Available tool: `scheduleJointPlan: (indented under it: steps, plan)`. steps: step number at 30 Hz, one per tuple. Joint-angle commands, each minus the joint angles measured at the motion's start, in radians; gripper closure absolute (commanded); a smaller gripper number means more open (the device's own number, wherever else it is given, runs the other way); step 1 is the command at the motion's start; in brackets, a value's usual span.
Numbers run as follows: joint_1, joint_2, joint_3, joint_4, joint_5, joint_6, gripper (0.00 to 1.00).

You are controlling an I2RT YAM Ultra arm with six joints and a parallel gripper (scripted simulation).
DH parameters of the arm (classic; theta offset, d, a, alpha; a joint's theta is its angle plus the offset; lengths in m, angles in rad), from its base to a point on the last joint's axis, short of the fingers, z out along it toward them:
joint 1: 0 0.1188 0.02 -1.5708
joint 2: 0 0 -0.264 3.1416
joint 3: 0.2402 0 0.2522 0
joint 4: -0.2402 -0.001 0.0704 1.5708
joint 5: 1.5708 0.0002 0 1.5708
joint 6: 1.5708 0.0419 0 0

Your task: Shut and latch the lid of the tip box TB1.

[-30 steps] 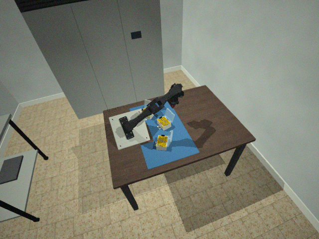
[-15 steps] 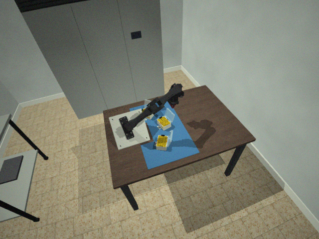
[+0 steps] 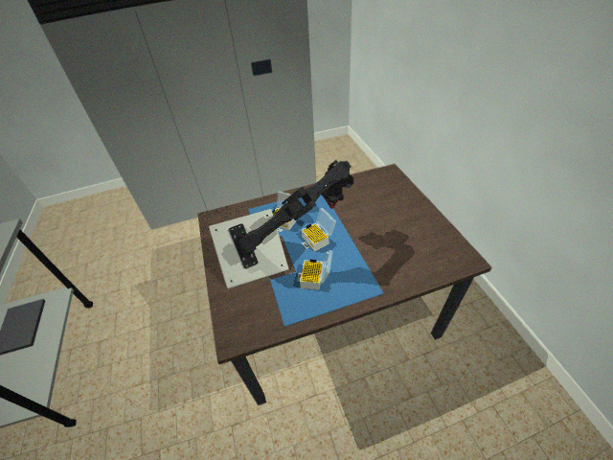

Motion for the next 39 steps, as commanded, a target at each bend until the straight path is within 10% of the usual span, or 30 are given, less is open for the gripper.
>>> scheduleJointPlan:
  steps: [1,18,19,39]
  plan:
    - [0.009,-0.007,0.005,0.000,0.000,-0.001,1.00]
    - [0.009,-0.007,0.005,0.000,0.000,-0.001,1.00]
    - [-0.022,0.140,0.205,0.002,0.014,-0.048,1.00]
    - [-0.061,0.093,0.030,0.093,0.027,-0.097,1.00]
